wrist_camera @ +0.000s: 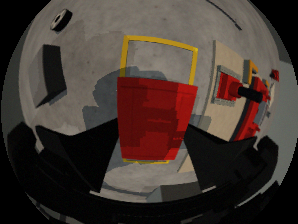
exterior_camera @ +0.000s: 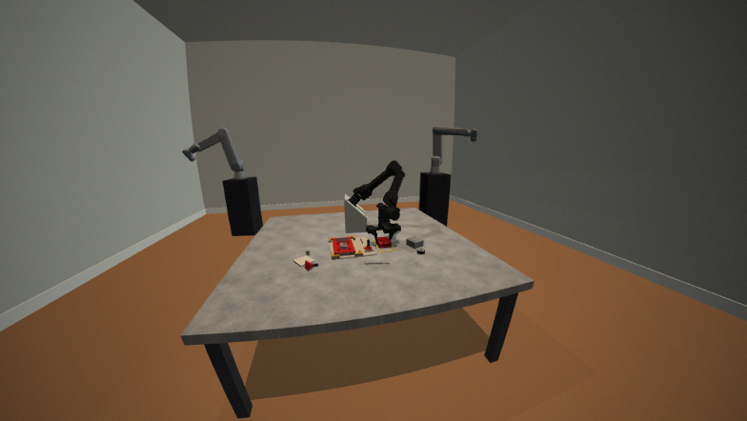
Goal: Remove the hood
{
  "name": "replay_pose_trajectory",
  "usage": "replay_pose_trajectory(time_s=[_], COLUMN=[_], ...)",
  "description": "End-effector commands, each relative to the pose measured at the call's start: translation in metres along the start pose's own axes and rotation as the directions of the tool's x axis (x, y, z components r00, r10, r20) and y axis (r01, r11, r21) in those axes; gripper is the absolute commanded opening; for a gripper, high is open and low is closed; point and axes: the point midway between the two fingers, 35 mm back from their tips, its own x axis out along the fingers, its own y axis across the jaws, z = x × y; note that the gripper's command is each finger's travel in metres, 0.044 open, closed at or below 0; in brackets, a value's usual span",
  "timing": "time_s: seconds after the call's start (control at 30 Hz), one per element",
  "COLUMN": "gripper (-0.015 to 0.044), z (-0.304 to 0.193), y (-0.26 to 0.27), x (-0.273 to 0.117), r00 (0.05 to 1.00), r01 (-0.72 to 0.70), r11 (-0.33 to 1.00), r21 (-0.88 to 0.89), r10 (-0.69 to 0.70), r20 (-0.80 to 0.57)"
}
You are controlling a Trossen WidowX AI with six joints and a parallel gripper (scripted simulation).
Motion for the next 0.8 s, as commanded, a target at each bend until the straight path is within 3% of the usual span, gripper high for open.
replay_pose_trajectory(time_s=[0.0,0.33,0.6,0.77], gripper=[0.0184,0.0440,0.0440,0.0440], z=[0.000,0.000,0.000,0.000], y=[0.000,0.000,0.000,0.000], x=[0.000,-0.003,-0.071,-0.073], r00=[1.000,1.000,1.000,1.000], r01=[0.000,0.000,0.004,0.004], r11=[1.000,1.000,1.000,1.000], r21=[0.000,0.000,0.000,0.000], r10=[0.000,0.000,-0.004,-0.004], r20=[0.000,0.000,0.004,0.005])
